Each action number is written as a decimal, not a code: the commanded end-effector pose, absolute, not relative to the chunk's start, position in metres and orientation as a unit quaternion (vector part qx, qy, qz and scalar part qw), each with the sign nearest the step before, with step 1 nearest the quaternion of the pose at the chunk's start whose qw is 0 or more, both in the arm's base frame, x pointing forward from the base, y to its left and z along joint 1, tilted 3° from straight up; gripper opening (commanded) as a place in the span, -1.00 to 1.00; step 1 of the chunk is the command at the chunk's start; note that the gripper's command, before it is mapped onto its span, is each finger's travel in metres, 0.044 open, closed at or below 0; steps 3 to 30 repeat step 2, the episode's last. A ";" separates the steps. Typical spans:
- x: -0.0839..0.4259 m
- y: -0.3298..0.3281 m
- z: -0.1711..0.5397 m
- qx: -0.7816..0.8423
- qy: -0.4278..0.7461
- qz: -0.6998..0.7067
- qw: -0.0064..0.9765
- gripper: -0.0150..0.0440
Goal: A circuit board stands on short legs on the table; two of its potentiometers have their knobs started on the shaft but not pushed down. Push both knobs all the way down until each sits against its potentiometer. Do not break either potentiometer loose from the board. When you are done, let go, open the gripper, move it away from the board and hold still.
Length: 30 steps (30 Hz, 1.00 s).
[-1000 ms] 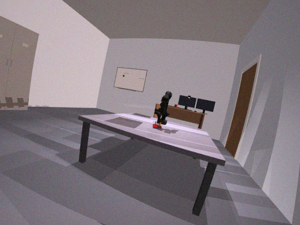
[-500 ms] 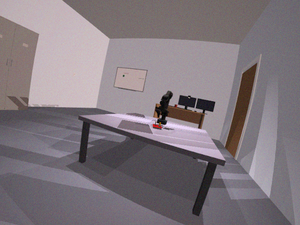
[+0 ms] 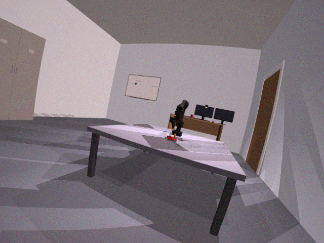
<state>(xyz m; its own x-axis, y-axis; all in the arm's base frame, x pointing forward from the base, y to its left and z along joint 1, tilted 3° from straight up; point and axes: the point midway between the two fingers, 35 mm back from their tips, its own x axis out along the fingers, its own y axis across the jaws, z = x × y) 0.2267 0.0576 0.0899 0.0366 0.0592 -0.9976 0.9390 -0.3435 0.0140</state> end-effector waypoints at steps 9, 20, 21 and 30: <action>0.227 0.058 0.090 0.602 0.417 -0.554 0.397 1.00; 0.227 0.058 0.090 0.602 0.417 -0.554 0.397 1.00; 0.227 0.058 0.090 0.602 0.417 -0.554 0.397 1.00; 0.227 0.058 0.090 0.602 0.417 -0.554 0.397 1.00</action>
